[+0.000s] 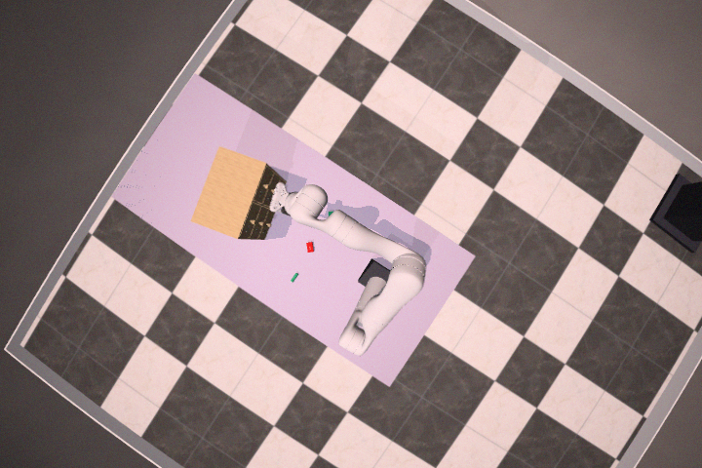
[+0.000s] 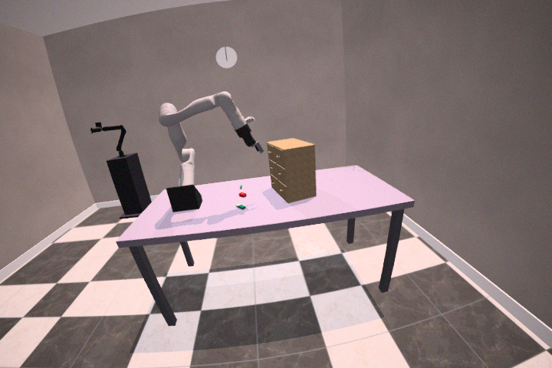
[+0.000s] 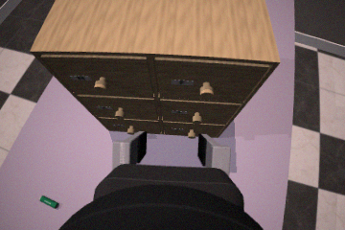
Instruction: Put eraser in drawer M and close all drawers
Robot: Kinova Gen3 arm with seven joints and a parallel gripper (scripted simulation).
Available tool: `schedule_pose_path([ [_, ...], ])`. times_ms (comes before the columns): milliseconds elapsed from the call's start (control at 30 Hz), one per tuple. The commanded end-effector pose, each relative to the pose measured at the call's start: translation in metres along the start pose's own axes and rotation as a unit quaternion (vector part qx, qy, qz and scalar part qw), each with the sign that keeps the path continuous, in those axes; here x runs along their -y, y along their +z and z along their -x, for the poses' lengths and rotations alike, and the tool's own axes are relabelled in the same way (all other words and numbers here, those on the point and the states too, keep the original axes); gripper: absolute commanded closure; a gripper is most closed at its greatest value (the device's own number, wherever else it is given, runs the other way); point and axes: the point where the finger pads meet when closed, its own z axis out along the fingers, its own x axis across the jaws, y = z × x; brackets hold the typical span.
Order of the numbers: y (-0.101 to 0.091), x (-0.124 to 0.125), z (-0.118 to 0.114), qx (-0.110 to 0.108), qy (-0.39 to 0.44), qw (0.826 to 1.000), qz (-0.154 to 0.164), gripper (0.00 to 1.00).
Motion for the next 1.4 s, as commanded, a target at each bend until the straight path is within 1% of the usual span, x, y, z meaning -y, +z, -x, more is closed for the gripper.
schedule_pose_path([
  [0,0.006,-0.008,-0.007,-0.004,0.01,0.998,-0.058,0.0],
  [67,0.012,-0.006,-0.007,-0.002,0.009,0.996,-0.09,0.0],
  [133,0.012,-0.006,-0.007,-0.002,0.009,0.996,-0.09,0.0],
  [233,0.021,-0.005,-0.006,-0.003,0.009,0.991,-0.135,0.0],
  [367,0.032,-0.002,-0.006,-0.003,0.008,0.982,-0.188,0.0],
  [500,0.041,0.0,-0.007,-0.002,0.007,0.973,-0.233,0.0],
  [633,0.048,0.002,-0.007,-0.003,0.007,0.963,-0.271,0.0],
  [700,0.048,0.002,-0.007,-0.003,0.007,0.963,-0.271,0.0],
  [900,0.057,0.004,-0.007,-0.003,0.006,0.948,-0.317,0.0],
  [1100,0.064,0.006,-0.008,-0.004,0.005,0.937,-0.35,0.0],
  [1200,0.067,0.006,-0.008,-0.004,0.005,0.932,-0.363,0.0],
  [1267,0.067,0.006,-0.008,-0.004,0.005,0.932,-0.363,0.0],
  [1367,0.069,0.006,-0.008,-0.004,0.005,0.928,-0.373,0.0],
])
